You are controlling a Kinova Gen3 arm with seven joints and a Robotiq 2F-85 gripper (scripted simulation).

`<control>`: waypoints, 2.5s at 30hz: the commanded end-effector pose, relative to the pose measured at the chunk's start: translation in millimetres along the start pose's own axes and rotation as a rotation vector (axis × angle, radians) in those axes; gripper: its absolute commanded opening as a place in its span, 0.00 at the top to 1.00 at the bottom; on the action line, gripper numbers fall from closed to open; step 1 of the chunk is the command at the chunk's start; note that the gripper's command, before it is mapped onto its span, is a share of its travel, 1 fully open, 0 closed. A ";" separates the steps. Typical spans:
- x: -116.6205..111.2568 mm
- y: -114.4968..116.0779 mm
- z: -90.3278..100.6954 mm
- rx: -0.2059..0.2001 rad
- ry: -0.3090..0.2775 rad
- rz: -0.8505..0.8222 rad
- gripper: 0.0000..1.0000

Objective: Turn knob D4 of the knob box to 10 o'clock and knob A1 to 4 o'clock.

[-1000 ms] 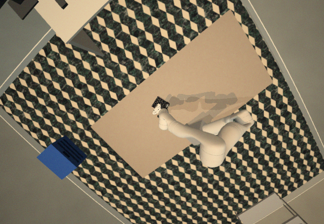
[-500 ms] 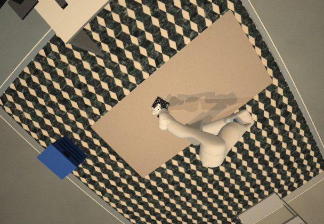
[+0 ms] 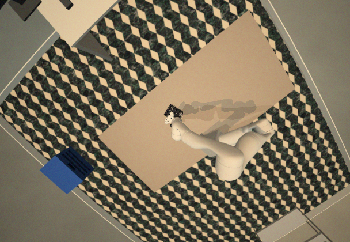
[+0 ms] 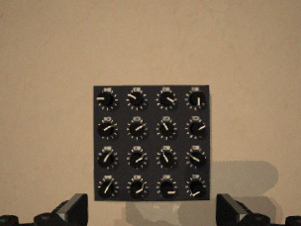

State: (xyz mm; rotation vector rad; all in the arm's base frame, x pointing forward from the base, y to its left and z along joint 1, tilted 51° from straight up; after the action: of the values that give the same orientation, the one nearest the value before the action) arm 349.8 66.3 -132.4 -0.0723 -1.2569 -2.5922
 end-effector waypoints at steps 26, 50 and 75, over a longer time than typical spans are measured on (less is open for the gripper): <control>-0.5 -0.3 0.9 -0.001 0.002 0.000 0.00; 3.6 -0.3 0.9 -0.001 0.002 0.000 0.00; 43.3 -0.7 0.8 -0.001 0.001 0.000 0.00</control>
State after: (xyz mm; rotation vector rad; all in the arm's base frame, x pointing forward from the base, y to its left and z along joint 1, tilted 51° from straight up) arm 311.3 57.3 -127.4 -0.0722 -1.2558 -2.5966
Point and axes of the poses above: the point where the finger pads meet when closed, its own z axis back along the fingers, its own y axis across the jaws, x = y × z, the point moved 7 cm from there along z, back along the fingers, and after that the axes turned 1 degree about z, right-handed, at the moved point
